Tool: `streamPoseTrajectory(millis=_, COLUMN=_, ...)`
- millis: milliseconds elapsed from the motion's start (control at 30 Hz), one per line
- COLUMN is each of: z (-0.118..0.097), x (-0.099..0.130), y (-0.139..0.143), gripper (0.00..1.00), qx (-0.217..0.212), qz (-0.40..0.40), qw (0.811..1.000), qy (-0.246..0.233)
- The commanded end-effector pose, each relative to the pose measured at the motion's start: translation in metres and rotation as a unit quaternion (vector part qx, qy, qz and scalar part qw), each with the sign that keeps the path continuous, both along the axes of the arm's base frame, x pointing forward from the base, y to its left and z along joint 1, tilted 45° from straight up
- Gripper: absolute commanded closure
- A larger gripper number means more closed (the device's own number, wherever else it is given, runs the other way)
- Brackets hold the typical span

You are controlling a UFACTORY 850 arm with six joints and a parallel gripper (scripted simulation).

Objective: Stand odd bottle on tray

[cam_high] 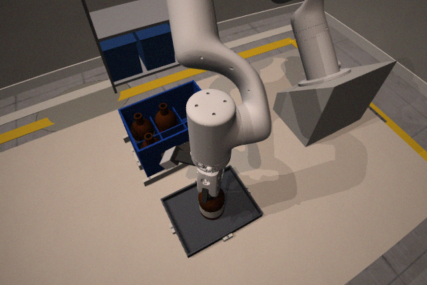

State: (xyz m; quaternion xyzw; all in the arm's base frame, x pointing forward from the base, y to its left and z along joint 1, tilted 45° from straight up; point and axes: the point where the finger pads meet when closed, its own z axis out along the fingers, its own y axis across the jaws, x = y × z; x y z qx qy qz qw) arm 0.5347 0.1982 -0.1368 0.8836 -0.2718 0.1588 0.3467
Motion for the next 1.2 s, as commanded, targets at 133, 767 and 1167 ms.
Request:
streamPoseTrajectory(millis=133, z=0.0006, x=0.0007, y=0.001, gripper=1.0, qx=0.001, qz=0.0, qw=1.0, qy=-0.001)
streamPoseTrajectory(millis=767, z=0.0006, x=0.0007, y=0.001, gripper=0.0, qx=0.001, qz=0.0, qw=1.0, qy=-0.001)
streamPoseTrajectory(millis=1167, z=0.0006, x=0.0007, y=0.001, gripper=0.0, qx=0.001, qz=0.0, qw=1.0, qy=-0.001)
